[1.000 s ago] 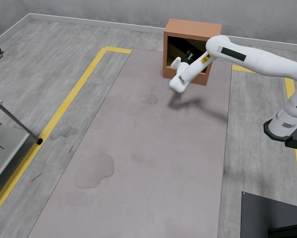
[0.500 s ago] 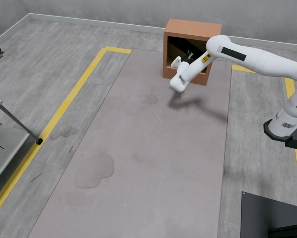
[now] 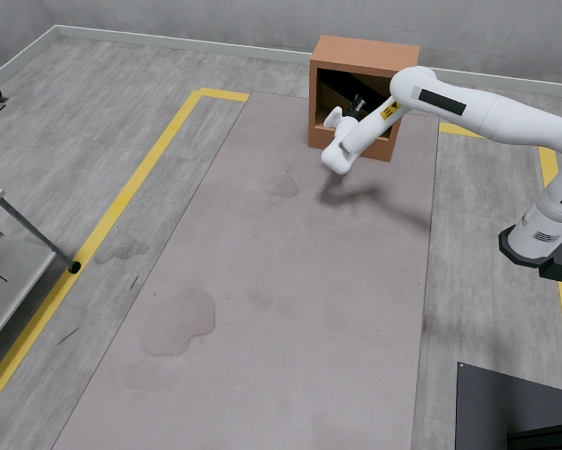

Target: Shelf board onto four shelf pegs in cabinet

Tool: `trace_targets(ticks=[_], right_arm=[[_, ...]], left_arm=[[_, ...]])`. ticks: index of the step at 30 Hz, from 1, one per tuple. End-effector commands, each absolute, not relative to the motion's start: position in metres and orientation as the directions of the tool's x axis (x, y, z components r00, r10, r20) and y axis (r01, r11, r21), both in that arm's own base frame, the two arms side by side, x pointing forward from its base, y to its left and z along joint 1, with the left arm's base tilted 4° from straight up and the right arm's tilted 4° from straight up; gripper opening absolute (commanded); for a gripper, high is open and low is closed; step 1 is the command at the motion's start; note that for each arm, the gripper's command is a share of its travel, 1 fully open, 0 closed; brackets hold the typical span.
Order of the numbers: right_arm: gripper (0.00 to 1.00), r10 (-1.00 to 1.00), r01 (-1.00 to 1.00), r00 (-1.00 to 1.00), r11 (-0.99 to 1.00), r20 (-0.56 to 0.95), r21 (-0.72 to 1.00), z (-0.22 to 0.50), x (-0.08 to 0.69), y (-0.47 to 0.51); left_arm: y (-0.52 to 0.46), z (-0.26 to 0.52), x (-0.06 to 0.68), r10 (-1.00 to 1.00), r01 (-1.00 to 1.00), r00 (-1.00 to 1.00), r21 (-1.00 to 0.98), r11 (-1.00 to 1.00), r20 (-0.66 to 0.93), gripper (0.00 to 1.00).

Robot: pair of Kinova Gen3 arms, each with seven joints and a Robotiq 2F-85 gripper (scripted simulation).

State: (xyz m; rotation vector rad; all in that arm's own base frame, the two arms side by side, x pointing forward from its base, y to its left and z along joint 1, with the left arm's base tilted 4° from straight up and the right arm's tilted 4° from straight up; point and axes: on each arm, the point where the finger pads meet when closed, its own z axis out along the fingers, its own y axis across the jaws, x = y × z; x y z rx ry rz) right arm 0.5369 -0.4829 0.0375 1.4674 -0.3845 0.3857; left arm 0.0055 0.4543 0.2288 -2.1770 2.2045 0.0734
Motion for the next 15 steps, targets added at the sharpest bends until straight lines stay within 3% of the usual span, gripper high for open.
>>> trace_targets(ticks=[1, 15], right_arm=[[0.194, 0.018, -0.472, 0.882, 0.068, 0.472, 0.879, 0.0396, 0.5376, -0.4831], [0.194, 0.01, -0.365, 0.931, 0.069, 0.365, 0.928, 0.0395, 0.5377, -0.4831]], left_arm=[[0.4546, 0.2295, 0.0054, -0.998, -1.0, -0.013, 0.004, 0.012, -0.065, 1.0], [0.4546, 0.2295, 0.0054, -0.998, -1.0, -0.013, 0.004, 0.012, -0.065, 1.0]])
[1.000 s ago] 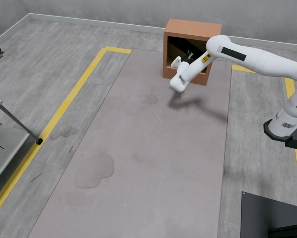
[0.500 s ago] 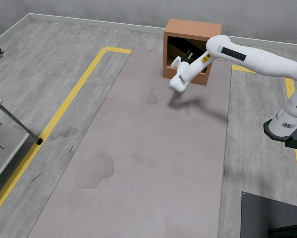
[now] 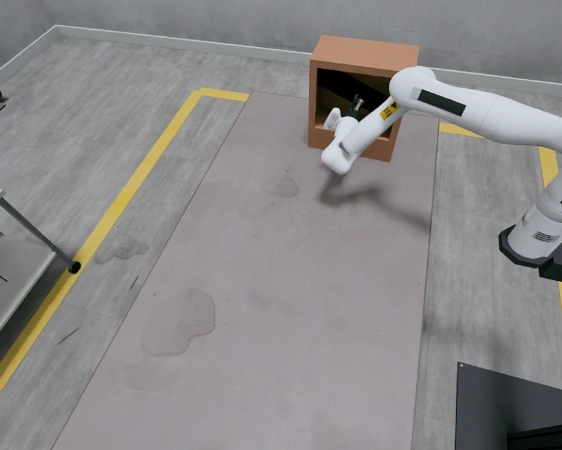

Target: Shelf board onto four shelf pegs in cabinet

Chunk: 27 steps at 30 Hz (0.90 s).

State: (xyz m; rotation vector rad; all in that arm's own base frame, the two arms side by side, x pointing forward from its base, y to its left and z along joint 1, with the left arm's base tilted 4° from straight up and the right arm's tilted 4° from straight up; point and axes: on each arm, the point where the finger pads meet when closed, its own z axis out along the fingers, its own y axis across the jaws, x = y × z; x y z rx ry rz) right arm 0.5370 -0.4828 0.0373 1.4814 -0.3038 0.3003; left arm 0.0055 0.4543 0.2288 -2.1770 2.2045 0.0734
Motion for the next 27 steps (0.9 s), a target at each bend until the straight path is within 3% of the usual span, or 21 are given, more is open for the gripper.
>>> trace_targets(ticks=[1, 27], right_arm=[[0.194, 0.009, -0.354, 0.935, 0.069, 0.354, 0.933, 0.0395, 0.5377, -0.4831], [0.194, -0.009, -0.097, 0.995, 0.069, 0.098, 0.993, 0.0395, 0.5378, -0.4831]], left_arm=[[0.4546, 0.2295, 0.0054, -0.998, -1.0, -0.013, 0.004, 0.012, -0.065, 1.0], [0.4546, 0.2295, 0.0054, -0.998, -1.0, -0.013, 0.004, 0.012, -0.065, 1.0]])
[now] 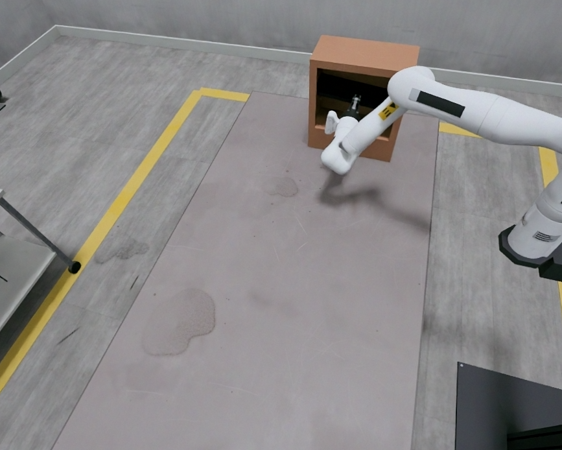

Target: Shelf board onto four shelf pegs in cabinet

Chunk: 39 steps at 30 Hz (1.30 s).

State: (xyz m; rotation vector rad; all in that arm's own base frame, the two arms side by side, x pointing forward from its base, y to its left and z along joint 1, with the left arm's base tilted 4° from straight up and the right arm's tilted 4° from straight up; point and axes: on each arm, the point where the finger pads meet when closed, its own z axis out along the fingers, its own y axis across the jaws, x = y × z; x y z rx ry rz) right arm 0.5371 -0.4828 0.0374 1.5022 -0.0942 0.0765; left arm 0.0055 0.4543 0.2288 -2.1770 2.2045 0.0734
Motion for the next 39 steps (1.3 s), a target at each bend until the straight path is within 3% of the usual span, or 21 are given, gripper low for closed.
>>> trace_targets(ticks=[1, 39], right_arm=[[0.194, -0.009, -0.088, 0.996, 0.069, 0.089, 0.994, 0.0395, 0.5378, -0.4831], [0.194, -0.015, -0.009, 1.0, 0.068, 0.01, 0.998, 0.0397, 0.5378, -0.4831]], left_arm=[[0.4546, 0.2295, 0.0054, -0.998, -1.0, -0.013, 0.004, 0.012, -0.065, 1.0], [0.4546, 0.2295, 0.0054, -0.998, -1.0, -0.013, 0.004, 0.012, -0.065, 1.0]])
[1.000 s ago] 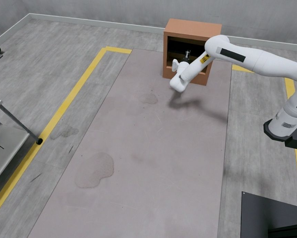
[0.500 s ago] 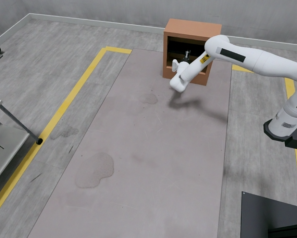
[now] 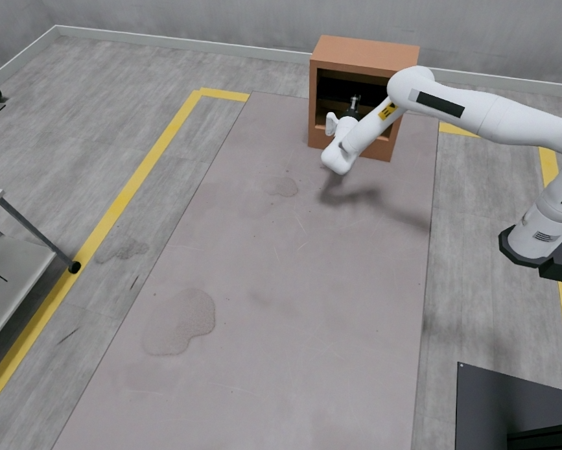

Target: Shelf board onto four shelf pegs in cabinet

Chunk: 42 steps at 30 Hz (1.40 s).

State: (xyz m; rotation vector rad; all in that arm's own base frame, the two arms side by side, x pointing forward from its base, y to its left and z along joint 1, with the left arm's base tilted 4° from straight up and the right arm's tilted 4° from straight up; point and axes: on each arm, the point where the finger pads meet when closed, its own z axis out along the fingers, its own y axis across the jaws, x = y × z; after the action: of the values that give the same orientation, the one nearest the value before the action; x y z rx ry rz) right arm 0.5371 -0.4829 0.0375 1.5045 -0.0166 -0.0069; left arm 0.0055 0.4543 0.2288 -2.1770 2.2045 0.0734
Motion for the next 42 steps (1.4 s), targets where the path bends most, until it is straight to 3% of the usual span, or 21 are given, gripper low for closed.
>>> trace_targets(ticks=[1, 42], right_arm=[[0.194, -0.015, -0.009, 1.0, 0.068, 0.01, 0.998, 0.04, 0.538, -0.483], [0.194, -0.015, -0.008, 1.0, 0.069, 0.01, 0.998, 0.026, 0.538, -0.484]], left_arm=[[0.455, 0.229, 0.005, -0.998, -1.0, -0.013, 0.004, 0.012, -0.065, 1.0], [0.455, 0.229, 0.005, -0.998, -1.0, -0.013, 0.004, 0.012, -0.065, 1.0]])
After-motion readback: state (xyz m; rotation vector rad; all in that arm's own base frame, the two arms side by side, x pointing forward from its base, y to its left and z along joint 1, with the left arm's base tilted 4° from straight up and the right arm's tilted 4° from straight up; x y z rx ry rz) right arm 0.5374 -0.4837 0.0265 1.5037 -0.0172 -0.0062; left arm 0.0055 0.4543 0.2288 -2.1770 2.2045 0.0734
